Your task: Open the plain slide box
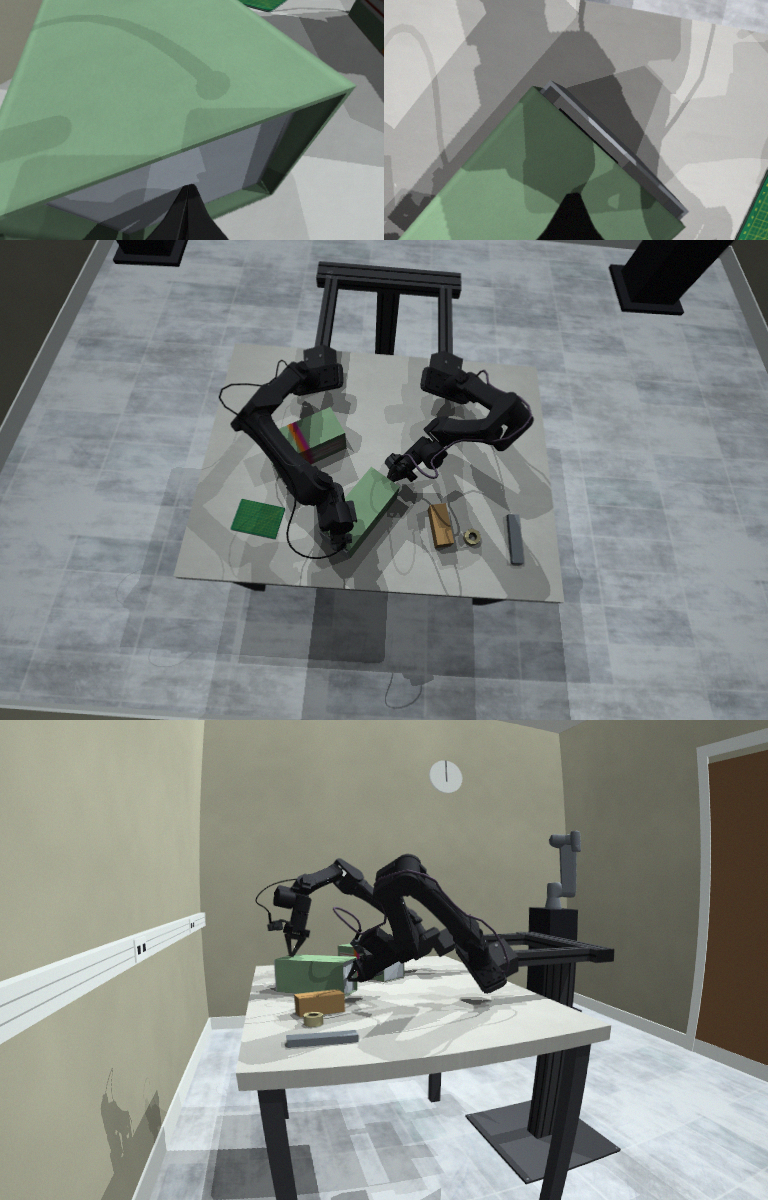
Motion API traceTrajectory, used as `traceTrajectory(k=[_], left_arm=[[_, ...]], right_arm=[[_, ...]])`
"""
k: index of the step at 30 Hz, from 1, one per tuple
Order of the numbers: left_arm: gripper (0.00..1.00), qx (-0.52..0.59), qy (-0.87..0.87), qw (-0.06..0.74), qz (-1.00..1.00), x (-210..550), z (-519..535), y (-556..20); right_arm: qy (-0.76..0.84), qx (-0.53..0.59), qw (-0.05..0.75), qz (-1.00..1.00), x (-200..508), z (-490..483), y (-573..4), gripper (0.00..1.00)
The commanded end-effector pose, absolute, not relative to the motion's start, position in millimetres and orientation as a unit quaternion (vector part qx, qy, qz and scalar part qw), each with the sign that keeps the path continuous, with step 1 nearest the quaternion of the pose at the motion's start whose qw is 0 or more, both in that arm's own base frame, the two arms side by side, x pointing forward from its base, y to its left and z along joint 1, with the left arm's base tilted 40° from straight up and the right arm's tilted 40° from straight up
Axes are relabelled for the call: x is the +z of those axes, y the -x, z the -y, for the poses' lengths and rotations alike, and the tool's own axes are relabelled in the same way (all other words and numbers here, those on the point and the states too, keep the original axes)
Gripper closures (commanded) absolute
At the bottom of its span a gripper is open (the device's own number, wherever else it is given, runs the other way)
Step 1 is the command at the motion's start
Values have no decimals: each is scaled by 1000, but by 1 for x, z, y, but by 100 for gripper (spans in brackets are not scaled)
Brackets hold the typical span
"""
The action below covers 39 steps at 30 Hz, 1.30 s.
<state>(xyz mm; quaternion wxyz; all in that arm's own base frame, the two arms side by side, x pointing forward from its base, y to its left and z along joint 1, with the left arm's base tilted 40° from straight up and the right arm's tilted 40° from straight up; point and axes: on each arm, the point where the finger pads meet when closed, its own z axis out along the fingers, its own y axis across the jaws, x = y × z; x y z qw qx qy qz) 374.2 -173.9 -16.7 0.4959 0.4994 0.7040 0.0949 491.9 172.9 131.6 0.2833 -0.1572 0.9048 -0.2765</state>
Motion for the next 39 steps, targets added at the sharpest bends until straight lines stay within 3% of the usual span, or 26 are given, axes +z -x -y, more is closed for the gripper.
traceTrajectory(k=[1, 6, 7, 11, 20, 39], left_arm=[[99, 77, -490, 569, -656, 27, 213, -398], [99, 78, -488, 576, -651, 33, 216, -403], [99, 75, -497, 544, -672, 12, 217, -405], [99, 77, -495, 551, -667, 18, 223, -413], [99, 81, -517, 488, -699, -18, 212, -401], [99, 81, -506, 508, -692, 9, 199, -375]], right_arm=[[201, -316, 148, -916, 51, -137, -458, 99], [201, -316, 148, -916, 51, -137, -458, 99], [201, -316, 148, -916, 51, -137, -458, 99], [201, -316, 148, -916, 51, -137, -458, 99], [201, -316, 148, -915, 52, -137, -458, 99], [200, -319, 149, -914, 52, -136, -459, 99]])
